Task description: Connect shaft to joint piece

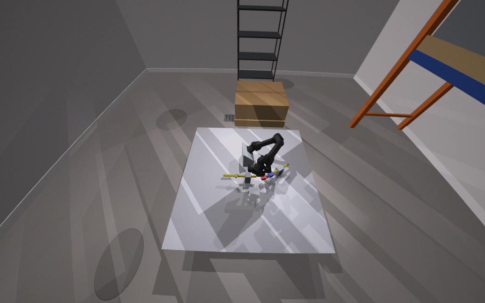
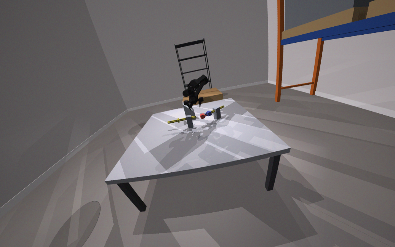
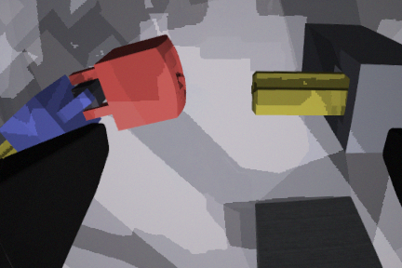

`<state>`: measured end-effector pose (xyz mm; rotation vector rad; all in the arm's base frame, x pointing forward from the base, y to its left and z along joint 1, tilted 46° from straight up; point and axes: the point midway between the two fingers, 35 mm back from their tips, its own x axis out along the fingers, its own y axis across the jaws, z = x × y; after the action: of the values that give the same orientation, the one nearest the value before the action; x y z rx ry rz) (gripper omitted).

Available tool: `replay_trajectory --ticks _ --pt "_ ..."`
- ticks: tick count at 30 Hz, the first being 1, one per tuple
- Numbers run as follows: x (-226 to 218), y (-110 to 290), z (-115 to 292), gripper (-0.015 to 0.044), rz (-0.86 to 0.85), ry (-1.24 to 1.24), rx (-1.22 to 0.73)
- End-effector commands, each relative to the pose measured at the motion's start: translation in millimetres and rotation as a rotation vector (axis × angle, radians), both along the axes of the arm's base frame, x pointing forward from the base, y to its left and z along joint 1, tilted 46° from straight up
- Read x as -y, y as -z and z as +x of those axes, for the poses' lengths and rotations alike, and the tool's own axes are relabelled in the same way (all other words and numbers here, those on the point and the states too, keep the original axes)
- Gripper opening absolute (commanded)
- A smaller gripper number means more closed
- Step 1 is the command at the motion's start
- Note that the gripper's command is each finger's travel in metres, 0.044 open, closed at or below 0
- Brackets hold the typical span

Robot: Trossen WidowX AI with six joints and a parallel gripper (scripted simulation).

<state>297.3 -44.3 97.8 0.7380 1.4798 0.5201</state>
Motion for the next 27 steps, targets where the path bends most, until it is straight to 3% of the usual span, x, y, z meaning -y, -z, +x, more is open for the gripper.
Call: replay_trajectory --ticks 1,27 --pt "1.1 4.3 1.0 0.044 -0.005 0.01 0.0" --pt "-6.8 13.6 1.6 0.044 0.071 0.538 -0.571"
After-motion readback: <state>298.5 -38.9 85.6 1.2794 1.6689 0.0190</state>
